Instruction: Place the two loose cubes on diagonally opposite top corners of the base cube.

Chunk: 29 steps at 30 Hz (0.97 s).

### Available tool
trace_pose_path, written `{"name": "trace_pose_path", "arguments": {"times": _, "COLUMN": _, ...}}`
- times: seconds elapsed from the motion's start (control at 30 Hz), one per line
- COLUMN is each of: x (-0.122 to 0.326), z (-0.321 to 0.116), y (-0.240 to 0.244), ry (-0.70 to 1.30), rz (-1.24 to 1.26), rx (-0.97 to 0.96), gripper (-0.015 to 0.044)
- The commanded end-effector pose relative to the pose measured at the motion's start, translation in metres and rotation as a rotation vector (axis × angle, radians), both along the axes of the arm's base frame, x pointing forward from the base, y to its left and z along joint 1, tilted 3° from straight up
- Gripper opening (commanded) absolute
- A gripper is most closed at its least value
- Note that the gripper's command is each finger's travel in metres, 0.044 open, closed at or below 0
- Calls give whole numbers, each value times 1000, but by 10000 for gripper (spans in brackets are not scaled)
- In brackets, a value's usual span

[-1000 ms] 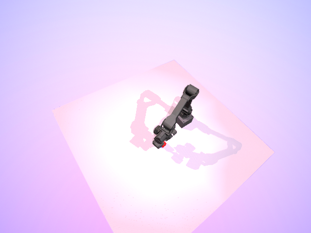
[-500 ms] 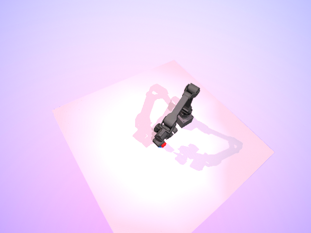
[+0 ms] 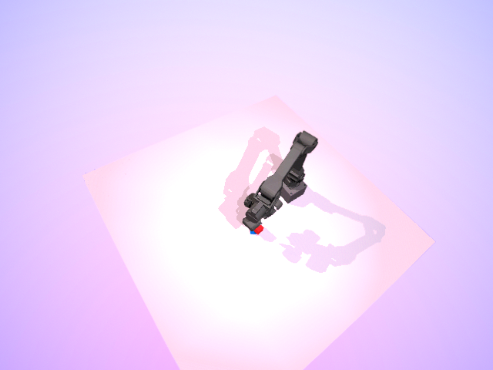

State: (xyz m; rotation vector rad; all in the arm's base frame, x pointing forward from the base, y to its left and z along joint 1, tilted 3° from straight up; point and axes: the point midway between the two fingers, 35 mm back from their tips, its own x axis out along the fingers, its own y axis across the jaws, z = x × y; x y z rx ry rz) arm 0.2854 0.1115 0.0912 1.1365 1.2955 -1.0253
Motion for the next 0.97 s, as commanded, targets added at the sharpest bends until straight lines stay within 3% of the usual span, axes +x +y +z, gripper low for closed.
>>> {"name": "trace_pose_path", "arguments": {"times": 0.0, "x": 0, "z": 4, "y": 0, "ry": -2, "rz": 2, "rx": 1, "gripper": 284}}
{"name": "trace_pose_path", "arguments": {"times": 0.17, "x": -1, "z": 5, "y": 2, "ry": 3, "rz": 0, "rx": -1, "gripper": 400}}
{"name": "trace_pose_path", "arguments": {"times": 0.47, "x": -49, "z": 12, "y": 93, "ry": 8, "rz": 0, "rx": 8, "gripper": 400}}
{"name": "trace_pose_path", "arguments": {"times": 0.93, "x": -51, "z": 12, "y": 94, "ry": 8, "rz": 0, "rx": 9, "gripper": 400}}
